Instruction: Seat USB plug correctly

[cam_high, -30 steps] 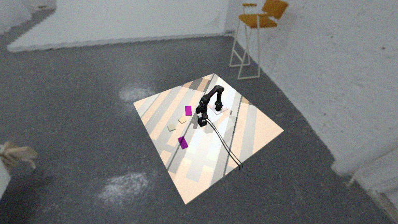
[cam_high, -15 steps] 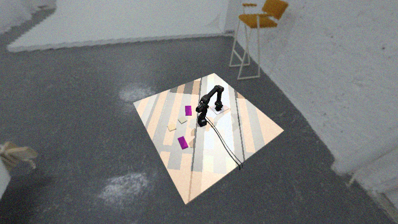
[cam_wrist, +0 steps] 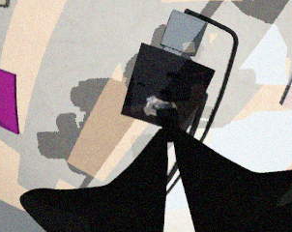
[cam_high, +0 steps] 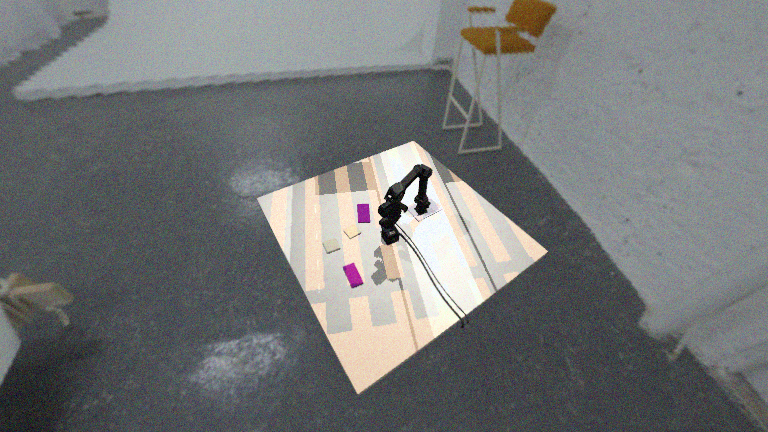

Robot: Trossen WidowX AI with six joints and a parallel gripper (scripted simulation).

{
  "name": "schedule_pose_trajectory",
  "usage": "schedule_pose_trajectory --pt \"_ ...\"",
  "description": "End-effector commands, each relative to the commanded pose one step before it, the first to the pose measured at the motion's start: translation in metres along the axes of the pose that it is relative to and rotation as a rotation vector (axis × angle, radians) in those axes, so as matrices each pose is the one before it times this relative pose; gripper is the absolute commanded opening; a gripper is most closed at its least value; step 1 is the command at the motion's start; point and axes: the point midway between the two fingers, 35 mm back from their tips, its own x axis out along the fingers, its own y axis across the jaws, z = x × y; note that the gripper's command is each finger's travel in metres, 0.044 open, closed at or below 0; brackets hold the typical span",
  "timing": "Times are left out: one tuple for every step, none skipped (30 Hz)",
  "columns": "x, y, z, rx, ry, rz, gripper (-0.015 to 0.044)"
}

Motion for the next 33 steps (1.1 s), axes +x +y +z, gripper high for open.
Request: schedule_pose_trajectory --pt "0.00008 -0.00005 -0.00002 0.0871 -0.00007 -0.00011 0.0" --pt "0.0 0.0 0.0 0.0262 0.0 -0.00001 0.0" --pt "0.0 0.0 0.0 0.0262 0.0 -0.00001 0.0" --pt "0.0 0.0 0.0 0.0262 0.0 -0.00001 0.0" --pt "0.0 0.0 0.0 0.0262 0.0 -0.00001 0.0" --pt "0.0 0.0 0.0 0.0262 0.0 -0.00001 0.0" --pt "0.0 0.0 0.0 0.0262 0.0 -0.00001 0.0" --pt "0.0 0.0 0.0 0.0262 0.0 -0.00001 0.0" --pt "0.0 0.0 0.0 0.0262 0.0 -0.00001 0.0" --pt "0.0 0.0 0.0 0.0262 0.0 -0.00001 0.0" --pt "0.0 0.0 0.0 0.0262 0.0 -0.00001 0.0" --pt "0.0 0.0 0.0 0.0262 0.0 -0.00001 0.0" --pt "0.0 0.0 0.0 0.0262 0.0 -0.00001 0.0" --pt "0.0 0.0 0.0 0.0226 0.0 -0.00001 0.0" --pt "0.0 0.0 0.0 0.0141 0.0 0.0 0.0" --pt "0.0 0.0 0.0 0.0048 0.0 0.0 0.0" --pt "0.0 0.0 0.0 0.0 0.0 0.0 0.0" --pt "0.0 0.0 0.0 0.0 0.0 0.0 0.0" --pt "0.0 0.0 0.0 0.0 0.0 0.0 0.0" --pt "0.0 0.0 0.0 0.0 0.0 0.0 0.0" --pt "0.0 0.0 0.0 0.0 0.0 0.0 0.0" --pt "0.0 0.0 0.0 0.0 0.0 0.0 0.0" --pt "0.0 0.0 0.0 0.0 0.0 0.0 0.0" --pt "0.0 0.0 0.0 0.0 0.0 0.0 0.0" --pt "0.0 0.0 0.0 0.0 0.0 0.0 0.0" --pt "0.0 0.0 0.0 0.0 0.0 0.0 0.0" --pt "0.0 0.0 0.0 0.0 0.0 0.0 0.0" --pt "0.0 0.0 0.0 0.0 0.0 0.0 0.0" --pt "-0.00004 0.00009 -0.00001 -0.002 -0.00002 0.00041 0.0" --pt "0.00007 0.0001 -0.00007 -0.0022 0.00069 0.00044 0.0" --pt "0.00012 0.00001 -0.00005 -0.0001 0.00071 0.00003 0.0" --pt "0.00012 0.00001 -0.00005 -0.0001 0.00071 0.00003 0.0" --pt "0.00012 0.00001 -0.00005 -0.0001 0.00071 0.00003 0.0"
